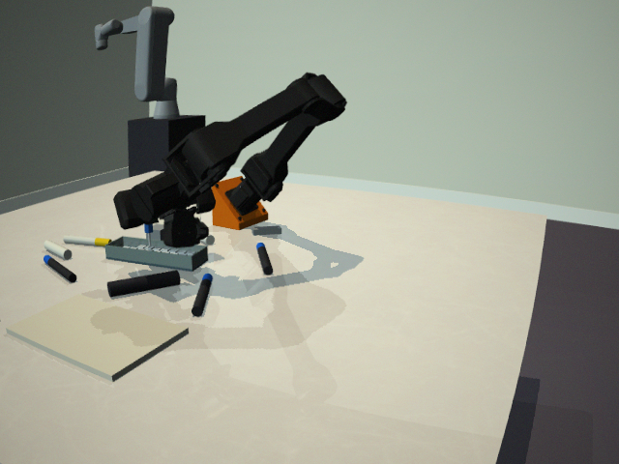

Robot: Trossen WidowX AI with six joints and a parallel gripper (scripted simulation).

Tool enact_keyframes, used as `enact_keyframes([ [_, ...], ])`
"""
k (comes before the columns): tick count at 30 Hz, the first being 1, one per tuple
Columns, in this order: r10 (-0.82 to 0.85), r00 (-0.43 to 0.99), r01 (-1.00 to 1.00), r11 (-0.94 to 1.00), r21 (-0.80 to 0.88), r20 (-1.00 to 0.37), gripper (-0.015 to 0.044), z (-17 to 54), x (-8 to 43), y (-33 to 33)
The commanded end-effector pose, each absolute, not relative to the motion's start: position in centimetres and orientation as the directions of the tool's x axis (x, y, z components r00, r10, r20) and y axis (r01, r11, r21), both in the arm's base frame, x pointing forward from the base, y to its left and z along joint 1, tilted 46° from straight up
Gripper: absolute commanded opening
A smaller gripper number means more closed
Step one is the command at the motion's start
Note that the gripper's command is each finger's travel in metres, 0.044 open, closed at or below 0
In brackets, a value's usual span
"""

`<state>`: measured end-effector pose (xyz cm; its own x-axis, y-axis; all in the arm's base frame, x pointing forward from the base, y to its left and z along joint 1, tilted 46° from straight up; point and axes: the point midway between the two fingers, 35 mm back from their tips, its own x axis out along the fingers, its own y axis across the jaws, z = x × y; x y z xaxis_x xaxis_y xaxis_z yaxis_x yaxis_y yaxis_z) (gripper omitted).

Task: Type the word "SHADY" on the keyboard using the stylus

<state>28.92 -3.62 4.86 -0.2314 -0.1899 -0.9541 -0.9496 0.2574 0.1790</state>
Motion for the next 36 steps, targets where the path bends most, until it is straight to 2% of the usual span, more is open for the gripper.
enact_keyframes([
  [1, -0.190, -0.228, -0.950, 0.258, 0.175, -0.955, 0.0081, 6.1, 28.9, -4.8],
  [15, -0.185, -0.232, -0.948, 0.261, 0.180, -0.955, 0.0085, 7.0, 28.6, -5.8],
  [18, -0.185, -0.232, -0.948, 0.261, 0.180, -0.955, 0.0065, 7.0, 28.6, -5.8],
  [21, -0.187, -0.230, -0.949, 0.260, 0.178, -0.955, 0.0000, 6.7, 28.8, -6.3],
  [36, -0.192, -0.227, -0.950, 0.258, 0.174, -0.955, 0.0000, 4.7, 29.2, -5.9],
])
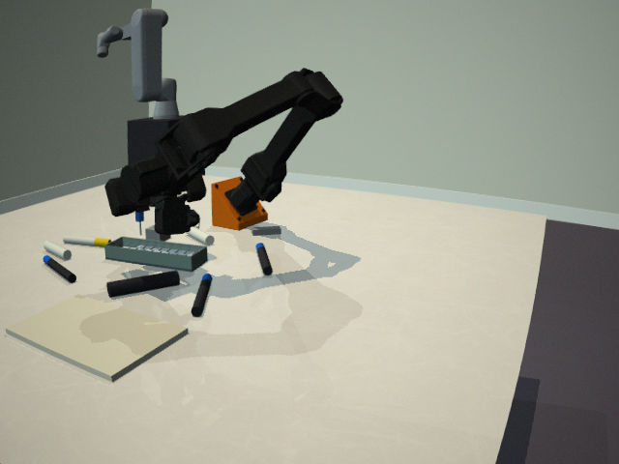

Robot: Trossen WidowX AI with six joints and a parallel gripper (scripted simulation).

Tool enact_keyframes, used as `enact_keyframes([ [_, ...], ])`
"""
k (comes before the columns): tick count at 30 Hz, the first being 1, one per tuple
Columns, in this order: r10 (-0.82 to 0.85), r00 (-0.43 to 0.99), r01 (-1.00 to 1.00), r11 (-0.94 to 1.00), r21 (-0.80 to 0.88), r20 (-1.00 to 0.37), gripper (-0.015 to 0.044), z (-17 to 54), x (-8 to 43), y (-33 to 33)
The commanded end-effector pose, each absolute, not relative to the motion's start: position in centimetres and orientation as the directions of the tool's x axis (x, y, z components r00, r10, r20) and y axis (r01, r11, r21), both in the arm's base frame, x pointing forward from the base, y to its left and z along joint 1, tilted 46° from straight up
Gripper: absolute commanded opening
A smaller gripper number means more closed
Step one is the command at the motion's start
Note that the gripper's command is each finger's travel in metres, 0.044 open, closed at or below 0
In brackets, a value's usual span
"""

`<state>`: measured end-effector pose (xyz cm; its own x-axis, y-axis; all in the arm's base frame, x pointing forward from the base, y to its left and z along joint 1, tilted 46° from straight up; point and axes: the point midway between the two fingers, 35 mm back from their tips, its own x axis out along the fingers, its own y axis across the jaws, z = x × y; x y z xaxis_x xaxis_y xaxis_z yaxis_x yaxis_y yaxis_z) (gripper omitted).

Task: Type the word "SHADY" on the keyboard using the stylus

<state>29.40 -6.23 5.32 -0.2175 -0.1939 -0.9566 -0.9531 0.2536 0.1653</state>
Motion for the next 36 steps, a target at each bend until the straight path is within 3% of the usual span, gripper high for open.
enact_keyframes([
  [1, -0.192, -0.227, -0.950, 0.258, 0.174, -0.955, 0.0000, 4.74, 29.19, -5.93],
  [4, -0.192, -0.227, -0.950, 0.258, 0.174, -0.955, 0.0000, 4.74, 29.19, -5.93],
  [7, -0.191, -0.227, -0.950, 0.258, 0.174, -0.955, 0.0079, 4.55, 29.26, -5.80],
  [36, -0.191, -0.227, -0.950, 0.258, 0.174, -0.955, 0.0081, 3.86, 29.35, -5.10],
])
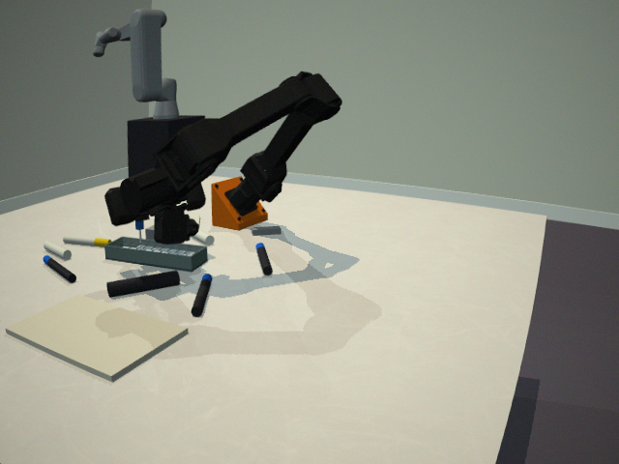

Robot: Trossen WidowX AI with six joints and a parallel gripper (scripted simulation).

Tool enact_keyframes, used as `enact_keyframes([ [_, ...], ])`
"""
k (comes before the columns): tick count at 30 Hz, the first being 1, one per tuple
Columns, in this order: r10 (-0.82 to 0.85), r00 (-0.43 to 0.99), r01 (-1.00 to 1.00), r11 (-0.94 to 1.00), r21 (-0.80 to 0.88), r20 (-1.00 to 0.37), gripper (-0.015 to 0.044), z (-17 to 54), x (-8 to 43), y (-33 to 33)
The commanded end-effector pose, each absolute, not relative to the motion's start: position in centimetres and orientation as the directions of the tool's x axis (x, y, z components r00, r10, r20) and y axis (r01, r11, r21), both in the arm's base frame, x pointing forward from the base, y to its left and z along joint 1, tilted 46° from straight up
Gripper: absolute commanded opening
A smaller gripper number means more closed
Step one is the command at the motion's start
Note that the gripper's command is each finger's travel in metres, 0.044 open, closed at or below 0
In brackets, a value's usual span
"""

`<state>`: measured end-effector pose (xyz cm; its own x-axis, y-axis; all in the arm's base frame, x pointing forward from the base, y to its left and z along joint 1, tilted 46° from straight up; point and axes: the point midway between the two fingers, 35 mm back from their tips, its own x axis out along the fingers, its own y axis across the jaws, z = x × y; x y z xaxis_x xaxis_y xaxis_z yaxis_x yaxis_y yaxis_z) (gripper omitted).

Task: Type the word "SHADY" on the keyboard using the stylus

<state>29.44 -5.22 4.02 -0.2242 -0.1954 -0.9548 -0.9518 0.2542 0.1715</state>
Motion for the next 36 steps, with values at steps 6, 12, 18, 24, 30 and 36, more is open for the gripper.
enact_keyframes([
  [6, -0.191, -0.227, -0.950, 0.258, 0.174, -0.955, 0.0081, 3.74, 29.37, -4.98],
  [12, -0.191, -0.227, -0.950, 0.258, 0.174, -0.955, 0.0081, 3.57, 29.38, -4.79],
  [18, -0.191, -0.227, -0.950, 0.258, 0.174, -0.955, 0.0081, 3.39, 29.40, -4.61],
  [24, -0.191, -0.227, -0.950, 0.258, 0.174, -0.955, 0.0081, 3.23, 29.42, -4.44],
  [30, -0.191, -0.227, -0.950, 0.258, 0.174, -0.955, 0.0081, 3.32, 29.41, -4.53],
  [36, -0.191, -0.227, -0.950, 0.258, 0.174, -0.955, 0.0081, 3.40, 29.40, -4.62],
])
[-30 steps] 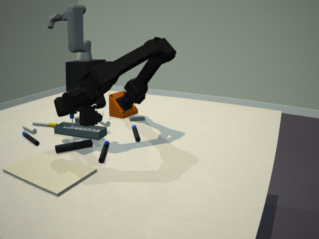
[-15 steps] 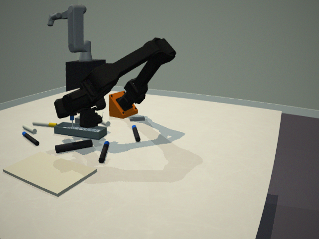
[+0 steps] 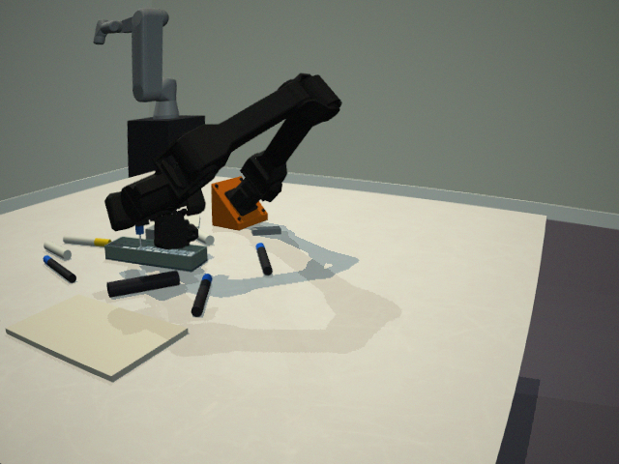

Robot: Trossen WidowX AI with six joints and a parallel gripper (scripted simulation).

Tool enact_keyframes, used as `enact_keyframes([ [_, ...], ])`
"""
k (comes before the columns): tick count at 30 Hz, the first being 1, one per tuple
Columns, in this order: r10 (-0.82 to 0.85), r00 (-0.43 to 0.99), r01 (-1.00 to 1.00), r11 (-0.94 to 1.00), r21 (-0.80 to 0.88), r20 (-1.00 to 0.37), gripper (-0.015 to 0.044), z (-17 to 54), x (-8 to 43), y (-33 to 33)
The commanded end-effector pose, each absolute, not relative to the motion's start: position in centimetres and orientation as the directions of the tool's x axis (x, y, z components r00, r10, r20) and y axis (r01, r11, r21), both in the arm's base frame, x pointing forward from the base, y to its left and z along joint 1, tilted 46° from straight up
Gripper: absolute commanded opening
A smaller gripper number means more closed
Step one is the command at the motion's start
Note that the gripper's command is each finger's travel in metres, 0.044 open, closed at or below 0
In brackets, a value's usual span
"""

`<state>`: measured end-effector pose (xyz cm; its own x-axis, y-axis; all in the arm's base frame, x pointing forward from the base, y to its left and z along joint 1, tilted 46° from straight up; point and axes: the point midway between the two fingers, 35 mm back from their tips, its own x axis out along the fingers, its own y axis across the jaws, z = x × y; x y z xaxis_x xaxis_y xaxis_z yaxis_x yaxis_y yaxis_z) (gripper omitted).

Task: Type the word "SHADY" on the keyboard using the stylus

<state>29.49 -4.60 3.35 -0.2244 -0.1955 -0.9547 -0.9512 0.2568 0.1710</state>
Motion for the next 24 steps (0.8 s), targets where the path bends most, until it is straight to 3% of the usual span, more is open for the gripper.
enact_keyframes([
  [1, -0.191, -0.227, -0.950, 0.258, 0.174, -0.955, 0.0081, 3.5, 29.4, -4.8],
  [20, -0.186, -0.230, -0.949, 0.262, 0.178, -0.955, 0.0085, 5.7, 29.1, -7.1],
  [24, -0.186, -0.230, -0.949, 0.262, 0.178, -0.955, 0.0038, 5.8, 29.1, -7.0],
])
